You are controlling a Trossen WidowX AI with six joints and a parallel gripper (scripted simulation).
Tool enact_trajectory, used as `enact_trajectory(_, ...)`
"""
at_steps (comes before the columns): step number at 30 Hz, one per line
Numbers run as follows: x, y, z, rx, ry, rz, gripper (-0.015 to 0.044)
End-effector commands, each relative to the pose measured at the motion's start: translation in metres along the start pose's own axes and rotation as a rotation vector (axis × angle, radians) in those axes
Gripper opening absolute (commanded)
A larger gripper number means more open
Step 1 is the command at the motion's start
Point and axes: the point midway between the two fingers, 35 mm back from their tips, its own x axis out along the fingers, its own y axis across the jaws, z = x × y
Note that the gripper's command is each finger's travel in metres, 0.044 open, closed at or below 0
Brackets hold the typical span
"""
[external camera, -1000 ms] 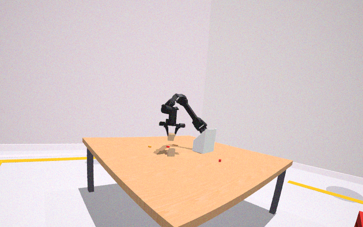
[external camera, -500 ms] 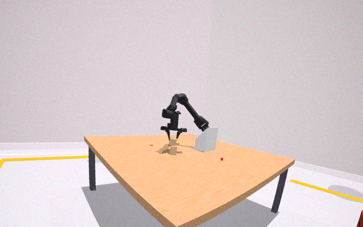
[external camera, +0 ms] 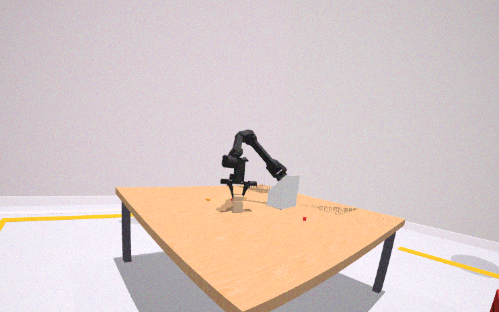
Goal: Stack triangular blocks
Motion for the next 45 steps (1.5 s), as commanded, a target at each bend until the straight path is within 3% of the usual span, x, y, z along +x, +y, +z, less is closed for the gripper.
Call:
enact_trajectory(1, 0.001, 0.000, 0.000, -0.006, 0.000, -0.001, 0.0000)
enact_trajectory(45, 0.020, 0.000, -0.004, -0.009, 0.000, -0.001, 0.0000)
